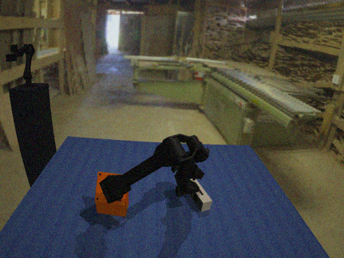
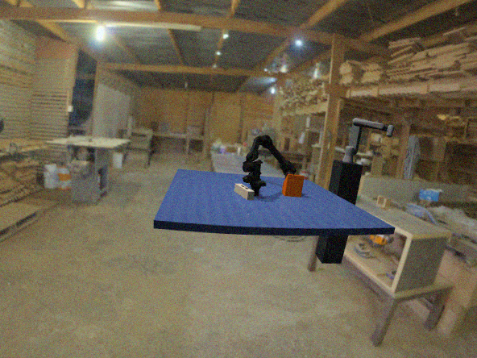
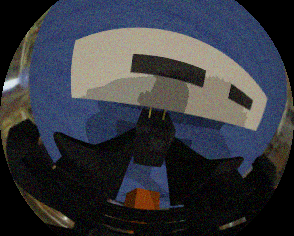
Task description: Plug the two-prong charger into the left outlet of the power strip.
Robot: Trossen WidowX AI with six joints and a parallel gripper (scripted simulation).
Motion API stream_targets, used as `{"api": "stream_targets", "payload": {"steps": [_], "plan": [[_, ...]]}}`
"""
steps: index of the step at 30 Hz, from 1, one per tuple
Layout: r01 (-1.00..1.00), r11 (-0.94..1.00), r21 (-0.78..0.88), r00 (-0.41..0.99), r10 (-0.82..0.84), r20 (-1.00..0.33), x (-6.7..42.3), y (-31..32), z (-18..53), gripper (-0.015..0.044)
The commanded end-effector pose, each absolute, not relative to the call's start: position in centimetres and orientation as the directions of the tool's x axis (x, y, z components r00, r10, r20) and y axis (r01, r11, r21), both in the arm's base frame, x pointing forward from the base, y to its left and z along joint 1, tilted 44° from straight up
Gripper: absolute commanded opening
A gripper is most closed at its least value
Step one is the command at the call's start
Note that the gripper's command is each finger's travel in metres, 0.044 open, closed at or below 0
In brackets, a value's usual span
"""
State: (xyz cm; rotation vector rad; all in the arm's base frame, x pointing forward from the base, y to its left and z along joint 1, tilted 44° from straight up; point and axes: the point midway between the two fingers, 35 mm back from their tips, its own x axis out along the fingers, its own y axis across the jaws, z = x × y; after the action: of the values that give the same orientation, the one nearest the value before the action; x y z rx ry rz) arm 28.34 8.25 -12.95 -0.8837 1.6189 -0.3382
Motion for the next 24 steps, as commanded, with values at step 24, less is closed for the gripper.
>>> {"api": "stream_targets", "payload": {"steps": [24], "plan": [[-0.36,0.665,-0.654,-0.009,-0.703,-0.711,28.93,8.41,-12.97,0.0]]}}
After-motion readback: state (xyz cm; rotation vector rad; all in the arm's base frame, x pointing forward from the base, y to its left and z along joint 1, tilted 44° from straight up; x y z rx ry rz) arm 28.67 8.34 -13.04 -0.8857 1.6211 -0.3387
